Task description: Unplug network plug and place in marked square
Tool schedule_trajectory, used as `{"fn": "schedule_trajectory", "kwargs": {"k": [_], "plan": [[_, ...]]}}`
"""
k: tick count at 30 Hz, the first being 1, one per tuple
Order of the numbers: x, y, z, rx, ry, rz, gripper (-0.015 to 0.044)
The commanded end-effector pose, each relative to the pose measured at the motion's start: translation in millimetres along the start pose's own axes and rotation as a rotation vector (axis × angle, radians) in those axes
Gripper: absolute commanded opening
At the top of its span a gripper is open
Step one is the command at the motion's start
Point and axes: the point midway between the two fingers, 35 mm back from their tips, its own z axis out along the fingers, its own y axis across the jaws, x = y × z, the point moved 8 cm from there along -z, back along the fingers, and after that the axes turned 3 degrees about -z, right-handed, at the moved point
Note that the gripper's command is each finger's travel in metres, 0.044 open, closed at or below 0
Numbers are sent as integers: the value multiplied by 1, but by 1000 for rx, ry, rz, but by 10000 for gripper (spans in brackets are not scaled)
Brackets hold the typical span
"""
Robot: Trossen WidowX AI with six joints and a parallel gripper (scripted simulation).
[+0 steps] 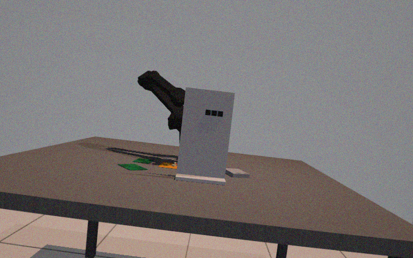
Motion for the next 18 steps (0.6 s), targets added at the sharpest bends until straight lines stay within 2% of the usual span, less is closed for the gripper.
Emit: {"fn": "schedule_trajectory", "kwargs": {"k": [1,18], "plan": [[-1,3,-4,-5,-3,9,156],[-4,9,-18,-13,-10,7,156]]}}
